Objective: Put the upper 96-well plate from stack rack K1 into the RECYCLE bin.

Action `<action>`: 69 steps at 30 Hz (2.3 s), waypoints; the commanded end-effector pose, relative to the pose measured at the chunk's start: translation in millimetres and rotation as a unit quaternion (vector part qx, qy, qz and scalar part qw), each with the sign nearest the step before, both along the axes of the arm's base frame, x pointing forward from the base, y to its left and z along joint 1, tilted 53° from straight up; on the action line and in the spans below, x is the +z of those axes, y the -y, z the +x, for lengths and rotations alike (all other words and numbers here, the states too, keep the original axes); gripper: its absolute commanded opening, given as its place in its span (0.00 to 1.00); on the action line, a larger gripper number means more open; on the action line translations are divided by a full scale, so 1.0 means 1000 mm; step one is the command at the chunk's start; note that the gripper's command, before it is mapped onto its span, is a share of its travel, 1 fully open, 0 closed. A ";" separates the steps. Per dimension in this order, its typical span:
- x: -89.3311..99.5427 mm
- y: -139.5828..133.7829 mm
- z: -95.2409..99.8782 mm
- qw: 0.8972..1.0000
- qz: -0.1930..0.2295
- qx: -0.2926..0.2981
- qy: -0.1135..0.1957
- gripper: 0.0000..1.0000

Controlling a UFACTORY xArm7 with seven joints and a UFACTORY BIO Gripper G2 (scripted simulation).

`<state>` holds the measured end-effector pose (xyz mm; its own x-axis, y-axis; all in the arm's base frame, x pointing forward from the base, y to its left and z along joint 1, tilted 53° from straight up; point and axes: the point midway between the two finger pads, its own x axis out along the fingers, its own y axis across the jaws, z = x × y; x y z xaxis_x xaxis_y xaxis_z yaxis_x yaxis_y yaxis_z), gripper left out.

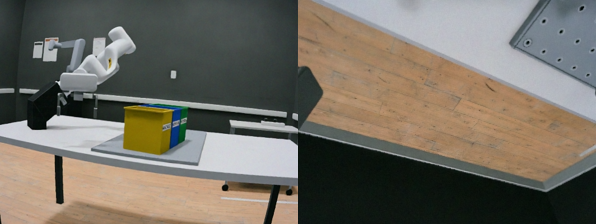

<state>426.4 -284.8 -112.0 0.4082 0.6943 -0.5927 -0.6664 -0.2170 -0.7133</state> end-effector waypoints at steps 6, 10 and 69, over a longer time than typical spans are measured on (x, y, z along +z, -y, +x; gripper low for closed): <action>0.001 0.002 0.000 1.000 -0.001 -0.001 0.000 1.00; 0.001 0.002 0.000 1.000 -0.001 -0.001 0.000 1.00; 0.135 0.096 -0.015 0.957 -0.061 -0.283 -0.035 0.37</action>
